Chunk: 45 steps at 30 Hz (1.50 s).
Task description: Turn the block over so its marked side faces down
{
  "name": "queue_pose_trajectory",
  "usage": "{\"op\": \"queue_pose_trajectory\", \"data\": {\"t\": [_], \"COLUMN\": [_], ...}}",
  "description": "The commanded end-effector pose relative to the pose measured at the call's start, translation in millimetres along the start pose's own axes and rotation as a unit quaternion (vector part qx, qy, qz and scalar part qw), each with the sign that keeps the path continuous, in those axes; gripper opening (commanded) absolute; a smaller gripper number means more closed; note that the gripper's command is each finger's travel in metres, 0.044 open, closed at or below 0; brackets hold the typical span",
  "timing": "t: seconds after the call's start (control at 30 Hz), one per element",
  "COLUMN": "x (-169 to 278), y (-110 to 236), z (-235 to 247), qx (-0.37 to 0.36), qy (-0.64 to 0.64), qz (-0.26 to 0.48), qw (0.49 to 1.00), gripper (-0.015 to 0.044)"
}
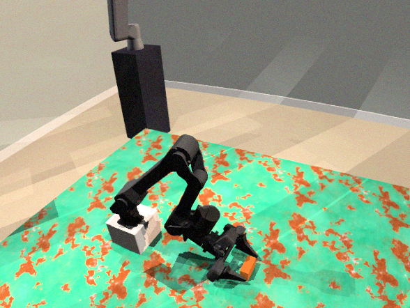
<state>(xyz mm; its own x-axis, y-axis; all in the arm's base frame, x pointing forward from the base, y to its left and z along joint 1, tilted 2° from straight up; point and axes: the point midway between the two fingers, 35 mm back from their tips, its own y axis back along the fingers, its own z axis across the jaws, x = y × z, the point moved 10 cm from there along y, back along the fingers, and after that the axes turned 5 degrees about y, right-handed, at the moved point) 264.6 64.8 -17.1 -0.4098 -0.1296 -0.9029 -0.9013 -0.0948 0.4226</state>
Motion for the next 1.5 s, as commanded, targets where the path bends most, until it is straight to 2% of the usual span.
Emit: {"op": "queue_pose_trajectory", "data": {"t": [0.0, 0.37, 0.63, 0.8, 0.87, 1.0, 1.47], "x": [1, -2, -46, -86, -105, -113, -113], "y": [1, -1, -8, 9, 18, 32, 34], "z": [0, 0, -2, -6, -8, -11, -11], "qx": [0.002, 0.001, -0.01, -0.018, -0.021, -0.023, -0.023], "qy": [0.002, 0.003, 0.008, 0.001, -0.005, -0.006, -0.006], "qz": [0.001, 0.013, 0.146, 0.22, 0.225, 0.268, 0.271], "qw": [1.0, 1.0, 0.989, 0.975, 0.974, 0.963, 0.962], "gripper": [0.044, 0.044, 0.044, 0.044, 0.044, 0.044, 0.044]}}
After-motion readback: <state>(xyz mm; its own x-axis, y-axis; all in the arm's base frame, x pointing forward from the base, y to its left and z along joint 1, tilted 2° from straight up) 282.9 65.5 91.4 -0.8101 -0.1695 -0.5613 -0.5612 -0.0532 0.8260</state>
